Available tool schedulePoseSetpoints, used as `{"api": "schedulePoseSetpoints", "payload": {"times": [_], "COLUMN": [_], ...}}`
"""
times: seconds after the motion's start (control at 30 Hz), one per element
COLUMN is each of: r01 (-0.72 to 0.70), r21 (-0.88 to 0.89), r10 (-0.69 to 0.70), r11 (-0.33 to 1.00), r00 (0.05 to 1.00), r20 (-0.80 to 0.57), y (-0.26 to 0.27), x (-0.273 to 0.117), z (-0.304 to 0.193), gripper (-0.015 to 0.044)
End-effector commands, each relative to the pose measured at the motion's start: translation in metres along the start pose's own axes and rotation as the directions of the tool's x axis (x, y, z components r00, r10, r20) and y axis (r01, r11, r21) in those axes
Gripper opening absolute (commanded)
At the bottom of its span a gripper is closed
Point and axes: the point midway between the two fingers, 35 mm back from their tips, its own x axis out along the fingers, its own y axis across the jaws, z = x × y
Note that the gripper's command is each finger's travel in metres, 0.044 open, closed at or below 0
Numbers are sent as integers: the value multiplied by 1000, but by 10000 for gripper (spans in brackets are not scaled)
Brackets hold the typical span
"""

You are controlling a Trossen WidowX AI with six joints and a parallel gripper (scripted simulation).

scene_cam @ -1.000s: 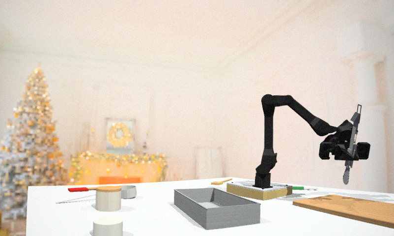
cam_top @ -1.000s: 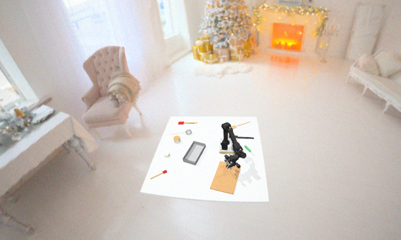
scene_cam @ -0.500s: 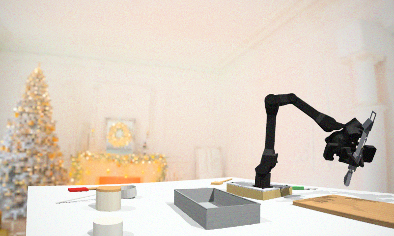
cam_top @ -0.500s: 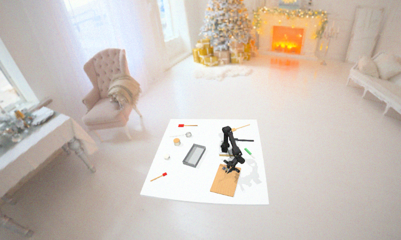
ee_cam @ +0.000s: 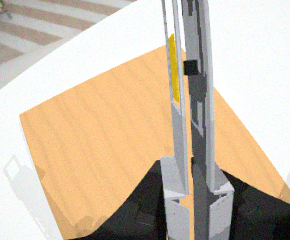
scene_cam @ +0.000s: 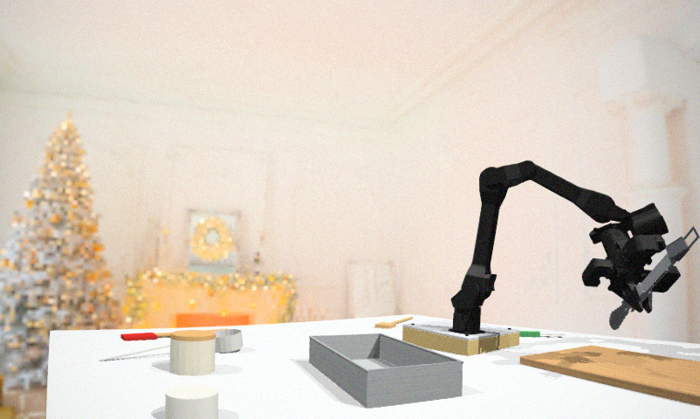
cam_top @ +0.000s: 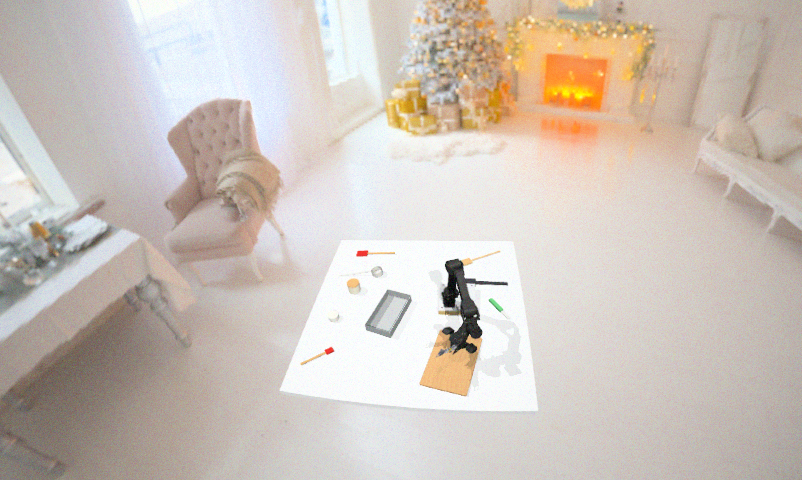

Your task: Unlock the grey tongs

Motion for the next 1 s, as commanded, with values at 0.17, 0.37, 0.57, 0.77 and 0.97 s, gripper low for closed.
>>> {"api": "schedulePoseSetpoints", "payload": {"times": [0.17,0.37,0.57,0.77,0.97], "r01": [-13,-20,-24,-22,-21], "r21": [1,22,55,102,115], "r10": [13,26,47,79,88], "r11": [1000,1000,998,995,993], "r00": [979,939,879,801,779], "r20": [-206,-344,-475,-594,-621], "y": [-2,-5,-9,-13,-14], "x": [7,8,6,1,-1], "z": [1,-1,-2,-2,-1], "gripper": [-150,-150,-150,-150,-150]}}
